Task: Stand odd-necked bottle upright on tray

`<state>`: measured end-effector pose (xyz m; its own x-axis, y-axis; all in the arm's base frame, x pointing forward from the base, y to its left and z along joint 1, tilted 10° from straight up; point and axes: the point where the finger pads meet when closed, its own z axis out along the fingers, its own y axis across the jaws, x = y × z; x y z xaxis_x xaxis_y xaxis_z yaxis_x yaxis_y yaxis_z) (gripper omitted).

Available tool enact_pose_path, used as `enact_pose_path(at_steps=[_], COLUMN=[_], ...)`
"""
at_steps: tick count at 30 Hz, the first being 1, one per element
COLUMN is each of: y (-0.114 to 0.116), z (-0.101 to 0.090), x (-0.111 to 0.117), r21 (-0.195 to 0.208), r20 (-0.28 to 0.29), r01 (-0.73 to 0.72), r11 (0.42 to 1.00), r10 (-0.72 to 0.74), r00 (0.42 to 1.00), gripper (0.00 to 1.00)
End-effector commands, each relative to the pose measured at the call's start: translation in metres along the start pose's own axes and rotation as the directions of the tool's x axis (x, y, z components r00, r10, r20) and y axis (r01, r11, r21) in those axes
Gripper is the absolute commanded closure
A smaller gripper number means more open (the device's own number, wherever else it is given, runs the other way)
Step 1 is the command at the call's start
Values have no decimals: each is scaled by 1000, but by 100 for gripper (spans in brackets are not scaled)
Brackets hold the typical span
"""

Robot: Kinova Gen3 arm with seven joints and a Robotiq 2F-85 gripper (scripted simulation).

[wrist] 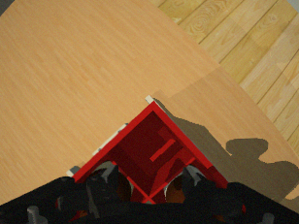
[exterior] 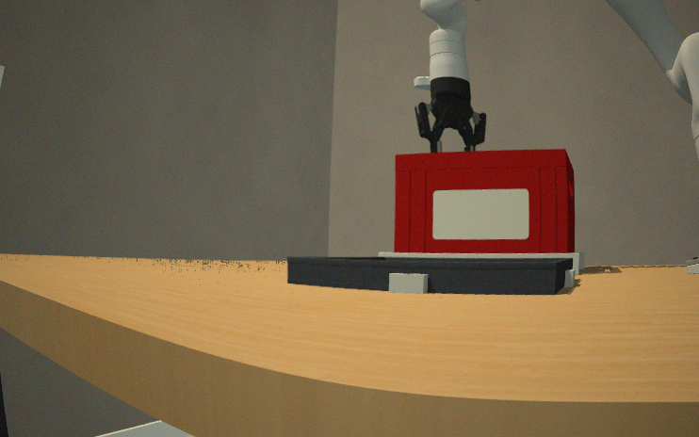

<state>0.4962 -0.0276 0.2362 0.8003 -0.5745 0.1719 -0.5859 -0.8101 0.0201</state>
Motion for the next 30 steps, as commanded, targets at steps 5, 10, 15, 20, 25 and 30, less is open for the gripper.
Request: enact_pose_path(at_steps=[5, 10, 15, 20, 25, 30], y=[0, 0, 0, 0, 0, 0], z=[4, 10, 17, 21, 27, 32], x=[0, 0, 0, 0, 0, 0], r21=[-1, -1, -1, -1, -1, -1], r20=[1, 1, 1, 1, 1, 1], r01=[0, 0, 0, 0, 0, 0], r11=[1000, 1000, 1000, 1000, 1000, 1000], r10=[0, 0, 0, 0, 0, 0], r00=[1000, 1000, 1000, 1000, 1000, 1000], gripper=[36, 36, 36, 36, 36, 36])
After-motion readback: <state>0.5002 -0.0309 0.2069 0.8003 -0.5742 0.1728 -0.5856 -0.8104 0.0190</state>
